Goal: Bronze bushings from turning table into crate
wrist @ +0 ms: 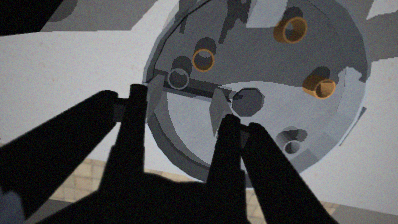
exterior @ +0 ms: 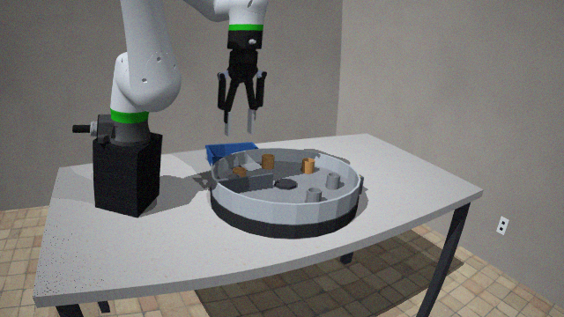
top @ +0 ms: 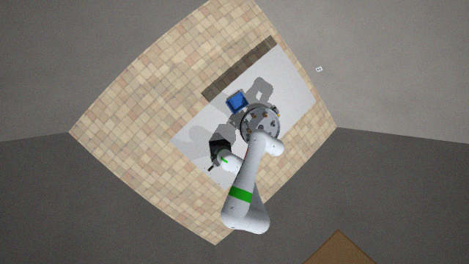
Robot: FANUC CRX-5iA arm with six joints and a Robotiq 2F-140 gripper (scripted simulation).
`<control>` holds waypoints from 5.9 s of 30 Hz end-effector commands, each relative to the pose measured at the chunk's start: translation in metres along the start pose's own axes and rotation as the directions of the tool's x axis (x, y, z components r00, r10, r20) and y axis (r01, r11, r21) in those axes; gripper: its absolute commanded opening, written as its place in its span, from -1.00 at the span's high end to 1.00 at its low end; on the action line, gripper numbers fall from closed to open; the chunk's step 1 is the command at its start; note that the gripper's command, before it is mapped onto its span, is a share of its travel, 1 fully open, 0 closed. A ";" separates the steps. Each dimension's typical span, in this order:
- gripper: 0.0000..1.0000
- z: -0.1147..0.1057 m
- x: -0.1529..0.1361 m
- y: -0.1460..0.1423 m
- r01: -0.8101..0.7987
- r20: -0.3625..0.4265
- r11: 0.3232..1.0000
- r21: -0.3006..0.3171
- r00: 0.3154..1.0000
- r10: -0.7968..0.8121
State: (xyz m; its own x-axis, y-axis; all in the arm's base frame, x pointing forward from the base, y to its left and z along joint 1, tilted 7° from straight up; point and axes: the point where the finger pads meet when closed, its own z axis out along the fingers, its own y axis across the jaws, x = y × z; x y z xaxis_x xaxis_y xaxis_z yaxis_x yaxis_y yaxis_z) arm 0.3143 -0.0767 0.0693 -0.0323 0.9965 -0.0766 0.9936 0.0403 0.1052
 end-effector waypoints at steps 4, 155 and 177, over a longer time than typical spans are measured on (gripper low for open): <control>0.85 0.000 0.000 0.000 0.000 0.000 1.000 0.000 1.000 0.000; 0.81 0.000 0.000 0.000 0.000 0.000 1.000 0.000 1.000 0.000; 0.81 0.000 0.000 0.000 0.000 0.000 1.000 0.000 1.000 0.000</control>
State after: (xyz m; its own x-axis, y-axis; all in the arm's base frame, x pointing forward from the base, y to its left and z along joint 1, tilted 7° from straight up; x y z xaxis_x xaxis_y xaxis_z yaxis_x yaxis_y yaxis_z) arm 0.3143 -0.0767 0.0693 -0.0323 0.9965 -0.0766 0.9936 0.0403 0.1052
